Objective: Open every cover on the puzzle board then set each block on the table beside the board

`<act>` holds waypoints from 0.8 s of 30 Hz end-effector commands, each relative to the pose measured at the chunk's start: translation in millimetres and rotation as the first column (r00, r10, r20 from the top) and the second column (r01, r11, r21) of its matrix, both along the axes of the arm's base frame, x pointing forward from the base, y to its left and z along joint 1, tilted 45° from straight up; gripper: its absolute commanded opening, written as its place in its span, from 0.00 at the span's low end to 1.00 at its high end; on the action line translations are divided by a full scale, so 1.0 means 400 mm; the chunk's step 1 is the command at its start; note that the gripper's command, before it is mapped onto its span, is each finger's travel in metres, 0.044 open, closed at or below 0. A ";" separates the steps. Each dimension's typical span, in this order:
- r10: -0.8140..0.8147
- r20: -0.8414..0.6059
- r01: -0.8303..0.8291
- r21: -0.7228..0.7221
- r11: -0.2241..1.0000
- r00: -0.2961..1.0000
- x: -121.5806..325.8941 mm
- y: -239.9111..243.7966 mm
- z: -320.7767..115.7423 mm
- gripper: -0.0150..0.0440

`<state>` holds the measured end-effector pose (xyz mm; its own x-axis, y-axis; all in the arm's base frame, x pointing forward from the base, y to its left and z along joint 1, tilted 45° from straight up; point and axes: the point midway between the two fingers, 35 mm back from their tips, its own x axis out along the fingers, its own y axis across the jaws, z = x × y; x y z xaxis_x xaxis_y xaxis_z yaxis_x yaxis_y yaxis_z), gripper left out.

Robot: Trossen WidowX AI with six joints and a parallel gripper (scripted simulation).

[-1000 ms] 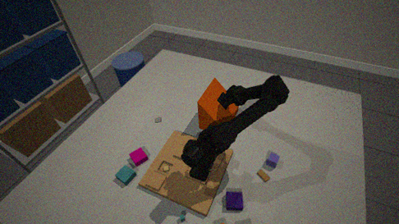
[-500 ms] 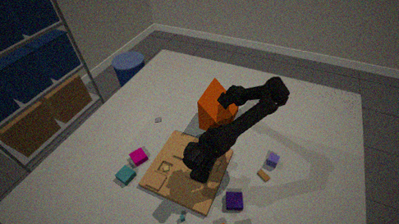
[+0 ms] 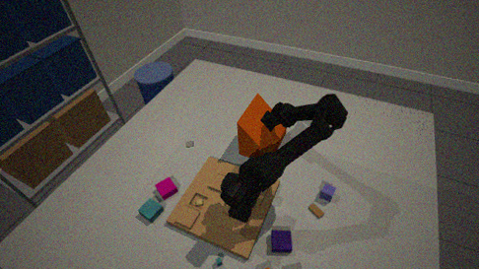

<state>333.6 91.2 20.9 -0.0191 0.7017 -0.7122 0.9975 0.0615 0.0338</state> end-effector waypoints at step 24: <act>-0.002 0.003 0.002 0.005 1.000 1.000 0.077 0.018 0.014 0.25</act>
